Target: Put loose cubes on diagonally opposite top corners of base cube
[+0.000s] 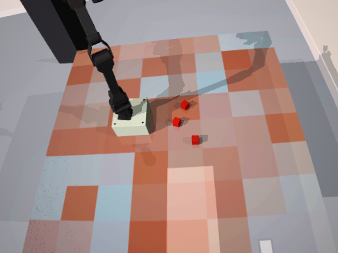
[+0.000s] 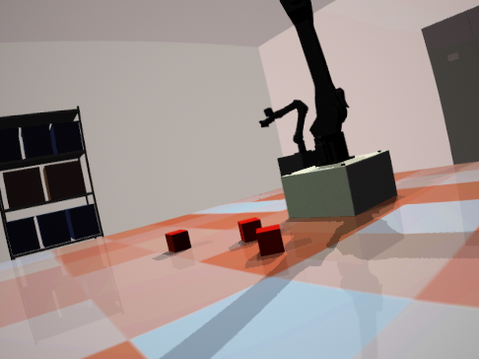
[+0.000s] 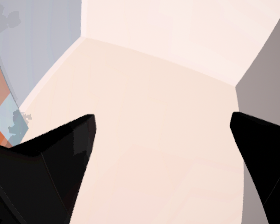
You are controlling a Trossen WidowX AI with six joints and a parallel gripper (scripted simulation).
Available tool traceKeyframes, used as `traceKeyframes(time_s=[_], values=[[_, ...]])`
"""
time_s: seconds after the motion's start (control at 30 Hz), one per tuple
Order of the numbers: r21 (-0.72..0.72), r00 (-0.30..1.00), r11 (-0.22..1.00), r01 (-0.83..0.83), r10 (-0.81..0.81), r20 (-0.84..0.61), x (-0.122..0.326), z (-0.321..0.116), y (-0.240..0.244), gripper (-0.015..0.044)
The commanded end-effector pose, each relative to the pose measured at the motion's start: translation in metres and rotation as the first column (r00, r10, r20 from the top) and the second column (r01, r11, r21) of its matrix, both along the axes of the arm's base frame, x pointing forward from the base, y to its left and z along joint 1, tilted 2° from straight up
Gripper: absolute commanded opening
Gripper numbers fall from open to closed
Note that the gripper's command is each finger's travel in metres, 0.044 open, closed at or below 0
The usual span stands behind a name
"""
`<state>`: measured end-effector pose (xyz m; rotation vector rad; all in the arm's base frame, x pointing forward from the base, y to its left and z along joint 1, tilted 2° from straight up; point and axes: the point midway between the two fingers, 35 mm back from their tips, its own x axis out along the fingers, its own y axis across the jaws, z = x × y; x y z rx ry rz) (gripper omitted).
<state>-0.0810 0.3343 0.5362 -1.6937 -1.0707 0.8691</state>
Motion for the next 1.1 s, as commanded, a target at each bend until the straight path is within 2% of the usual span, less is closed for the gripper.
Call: traceKeyframes(time_s=[0.0, 0.13, 0.17, 0.63, 1.07], values=[[-0.002, 1.000, 1.000, 0.003, -0.003, 0.000, 0.001, -0.001, 0.001, 0.0374], [-0.045, 0.999, 0.998, 0.054, -0.054, 0.003, 0.023, -0.018, 0.015, 0.0269], [-0.058, 0.998, 0.996, 0.070, -0.070, 0.003, 0.030, -0.024, 0.019, 0.0265], [-0.259, 0.951, 0.922, 0.288, -0.307, -0.034, 0.145, -0.108, 0.043, 0.0265], [-0.453, 0.826, 0.770, 0.448, -0.551, -0.119, 0.256, -0.193, 0.010, 0.0265]])
